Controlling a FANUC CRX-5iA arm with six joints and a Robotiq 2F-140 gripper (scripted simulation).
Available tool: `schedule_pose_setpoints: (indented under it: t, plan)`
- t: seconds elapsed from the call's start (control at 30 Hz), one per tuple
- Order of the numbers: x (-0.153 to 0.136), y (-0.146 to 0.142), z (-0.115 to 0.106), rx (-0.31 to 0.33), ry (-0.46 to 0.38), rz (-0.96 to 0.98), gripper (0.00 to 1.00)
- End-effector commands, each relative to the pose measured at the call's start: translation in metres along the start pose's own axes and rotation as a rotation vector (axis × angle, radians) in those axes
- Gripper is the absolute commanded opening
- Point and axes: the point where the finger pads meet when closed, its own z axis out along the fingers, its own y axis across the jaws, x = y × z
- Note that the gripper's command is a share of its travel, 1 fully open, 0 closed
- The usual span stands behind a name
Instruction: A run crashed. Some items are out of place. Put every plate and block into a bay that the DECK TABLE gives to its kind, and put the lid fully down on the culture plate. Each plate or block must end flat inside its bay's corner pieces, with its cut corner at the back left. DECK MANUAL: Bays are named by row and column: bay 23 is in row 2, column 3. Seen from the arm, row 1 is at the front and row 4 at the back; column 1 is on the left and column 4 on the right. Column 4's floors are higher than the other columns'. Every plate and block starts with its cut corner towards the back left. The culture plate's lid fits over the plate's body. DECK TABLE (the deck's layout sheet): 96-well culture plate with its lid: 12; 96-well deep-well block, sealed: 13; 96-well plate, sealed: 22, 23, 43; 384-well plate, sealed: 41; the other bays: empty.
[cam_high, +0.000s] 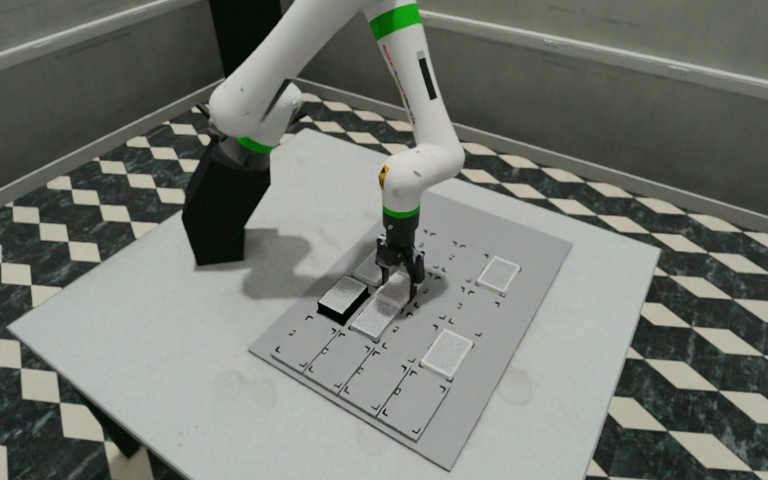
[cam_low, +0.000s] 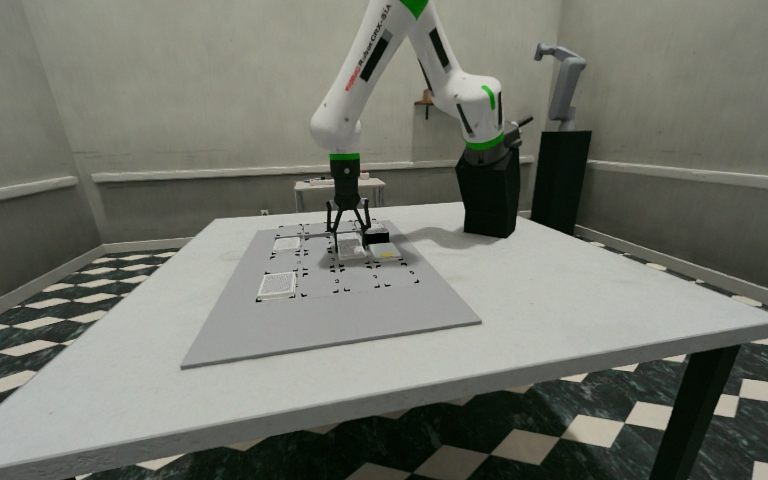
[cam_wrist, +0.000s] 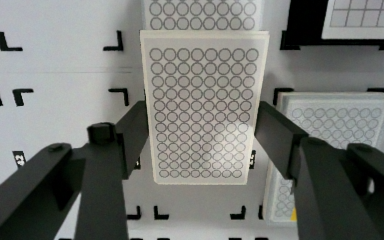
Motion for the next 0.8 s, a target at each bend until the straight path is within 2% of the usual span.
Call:
schedule_pose_setpoints:
  t: [0.0,0.03,0.77]
  plan:
    - [0.0001,-0.0007,-0.0006,0.001,0.0,0.0,0.57]
    - [0.0001,-0.0007,-0.0006,0.001,0.0,0.0,0.1]
    - [0.0001,-0.0007,-0.0019,0.001,0.0,0.0,0.1]
